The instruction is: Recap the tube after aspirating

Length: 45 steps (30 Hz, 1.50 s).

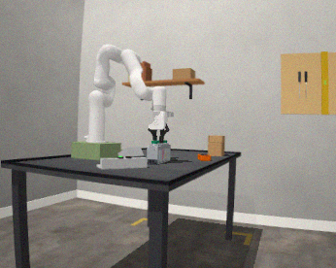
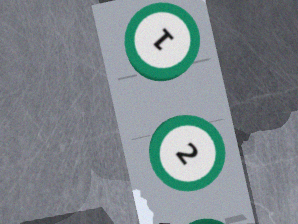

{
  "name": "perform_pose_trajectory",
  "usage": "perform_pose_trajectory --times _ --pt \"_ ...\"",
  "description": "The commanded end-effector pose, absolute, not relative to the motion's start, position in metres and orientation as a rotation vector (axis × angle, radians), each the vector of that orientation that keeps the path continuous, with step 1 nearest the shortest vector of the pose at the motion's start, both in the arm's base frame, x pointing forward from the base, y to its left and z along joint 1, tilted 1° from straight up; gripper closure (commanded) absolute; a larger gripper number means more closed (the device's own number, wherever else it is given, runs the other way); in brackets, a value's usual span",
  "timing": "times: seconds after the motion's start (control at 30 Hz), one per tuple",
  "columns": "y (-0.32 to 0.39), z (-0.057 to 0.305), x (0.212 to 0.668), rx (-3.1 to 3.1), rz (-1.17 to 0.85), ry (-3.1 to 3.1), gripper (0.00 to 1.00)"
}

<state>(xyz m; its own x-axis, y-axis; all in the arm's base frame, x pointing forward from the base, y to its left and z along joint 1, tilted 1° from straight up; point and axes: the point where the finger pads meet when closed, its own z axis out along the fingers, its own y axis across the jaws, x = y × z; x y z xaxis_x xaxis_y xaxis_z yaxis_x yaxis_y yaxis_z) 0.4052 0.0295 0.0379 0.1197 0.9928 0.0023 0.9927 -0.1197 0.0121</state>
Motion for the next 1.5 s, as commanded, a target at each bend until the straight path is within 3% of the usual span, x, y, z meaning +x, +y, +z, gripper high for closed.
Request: perform_pose_trajectory --times 0.0,0.3,1.03,1.07,1.47 --pt "0.030 0.039 0.407 2.358 0.025 2.066 0.54" --pt "0.030 0.039 0.407 2.358 0.025 2.066 0.54" --pt "0.029 0.085 0.406 2.358 0.025 2.066 0.54" --pt "0.024 0.085 0.400 2.387 0.025 2.033 1.00" --pt "-0.012 0.084 0.353 2.387 0.024 2.033 1.00"
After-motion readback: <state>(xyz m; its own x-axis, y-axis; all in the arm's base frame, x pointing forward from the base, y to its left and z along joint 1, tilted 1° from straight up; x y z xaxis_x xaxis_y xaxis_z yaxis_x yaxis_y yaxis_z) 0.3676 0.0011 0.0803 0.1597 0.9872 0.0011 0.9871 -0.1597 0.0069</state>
